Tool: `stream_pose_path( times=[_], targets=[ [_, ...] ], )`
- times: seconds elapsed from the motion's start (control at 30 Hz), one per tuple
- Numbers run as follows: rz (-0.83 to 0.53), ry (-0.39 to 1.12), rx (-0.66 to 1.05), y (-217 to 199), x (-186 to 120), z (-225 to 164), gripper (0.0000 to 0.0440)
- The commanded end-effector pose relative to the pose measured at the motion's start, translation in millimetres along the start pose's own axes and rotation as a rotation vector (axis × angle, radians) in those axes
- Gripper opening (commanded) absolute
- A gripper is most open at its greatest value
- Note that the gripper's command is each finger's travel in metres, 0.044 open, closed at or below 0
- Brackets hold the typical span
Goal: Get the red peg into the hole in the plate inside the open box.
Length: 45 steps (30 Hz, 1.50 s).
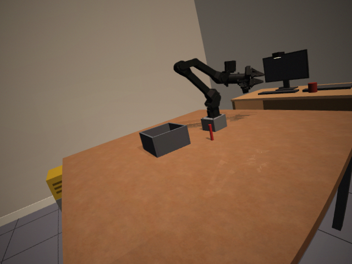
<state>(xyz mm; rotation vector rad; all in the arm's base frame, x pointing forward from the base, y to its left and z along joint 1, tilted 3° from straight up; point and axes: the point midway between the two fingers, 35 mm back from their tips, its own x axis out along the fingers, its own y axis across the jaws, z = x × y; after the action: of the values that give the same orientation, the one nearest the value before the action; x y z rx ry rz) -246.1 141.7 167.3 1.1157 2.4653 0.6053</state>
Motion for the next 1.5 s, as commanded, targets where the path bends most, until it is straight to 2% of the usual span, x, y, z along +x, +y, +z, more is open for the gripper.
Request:
stream_pose_path(
  times=[0.0, 0.07, 0.37, 0.7, 1.03, 1.47],
  targets=[
    [0.006, -0.009, -0.011, 2, 2, 1, 0.0419],
    [0.022, -0.038, -0.040, 9, 6, 4, 0.0440],
    [0.107, -0.281, -0.191, 59, 26, 46, 0.0440],
    [0.150, -0.591, -0.323, 124, 23, 100, 0.0440],
    [0.108, -0.907, -0.405, 189, -12, 148, 0.0440],
    [-0.062, -1.207, -0.405, 246, -84, 186, 0.0440]
  ],
)
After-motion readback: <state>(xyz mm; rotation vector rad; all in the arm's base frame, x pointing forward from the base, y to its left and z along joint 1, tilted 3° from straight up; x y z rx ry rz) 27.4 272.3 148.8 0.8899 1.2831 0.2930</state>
